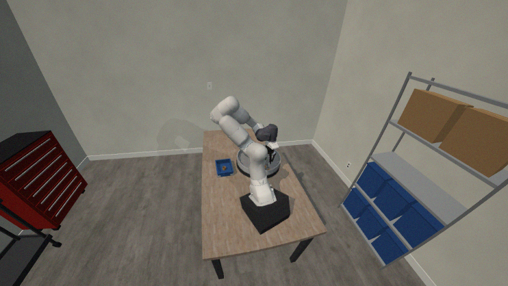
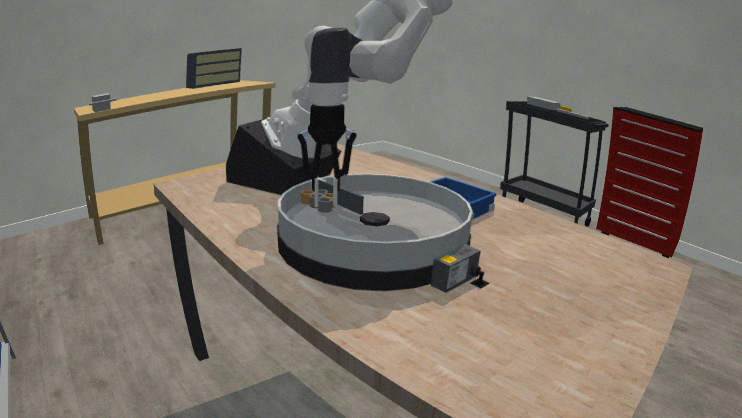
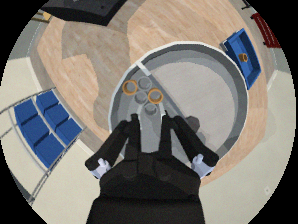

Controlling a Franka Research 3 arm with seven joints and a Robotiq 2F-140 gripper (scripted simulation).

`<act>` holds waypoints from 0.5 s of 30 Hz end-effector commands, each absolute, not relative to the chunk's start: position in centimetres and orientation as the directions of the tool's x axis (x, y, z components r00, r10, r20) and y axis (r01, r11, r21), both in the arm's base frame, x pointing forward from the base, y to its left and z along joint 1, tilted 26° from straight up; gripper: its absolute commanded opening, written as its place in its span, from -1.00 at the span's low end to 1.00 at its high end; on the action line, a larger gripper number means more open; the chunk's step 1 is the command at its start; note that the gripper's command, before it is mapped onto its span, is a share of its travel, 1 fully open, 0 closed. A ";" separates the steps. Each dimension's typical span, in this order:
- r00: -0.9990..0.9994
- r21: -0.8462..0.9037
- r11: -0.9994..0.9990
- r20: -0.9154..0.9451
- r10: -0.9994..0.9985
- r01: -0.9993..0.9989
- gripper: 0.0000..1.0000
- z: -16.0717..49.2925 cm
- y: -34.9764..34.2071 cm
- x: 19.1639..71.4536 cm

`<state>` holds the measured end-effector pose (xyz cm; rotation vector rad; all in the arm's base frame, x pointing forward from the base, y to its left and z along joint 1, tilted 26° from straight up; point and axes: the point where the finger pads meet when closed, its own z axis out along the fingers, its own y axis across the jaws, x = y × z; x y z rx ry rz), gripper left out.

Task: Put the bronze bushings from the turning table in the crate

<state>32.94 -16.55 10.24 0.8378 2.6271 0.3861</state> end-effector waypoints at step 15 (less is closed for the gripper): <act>-0.762 0.349 0.795 -0.263 0.592 0.497 -0.53 9.5 -16.9 33.4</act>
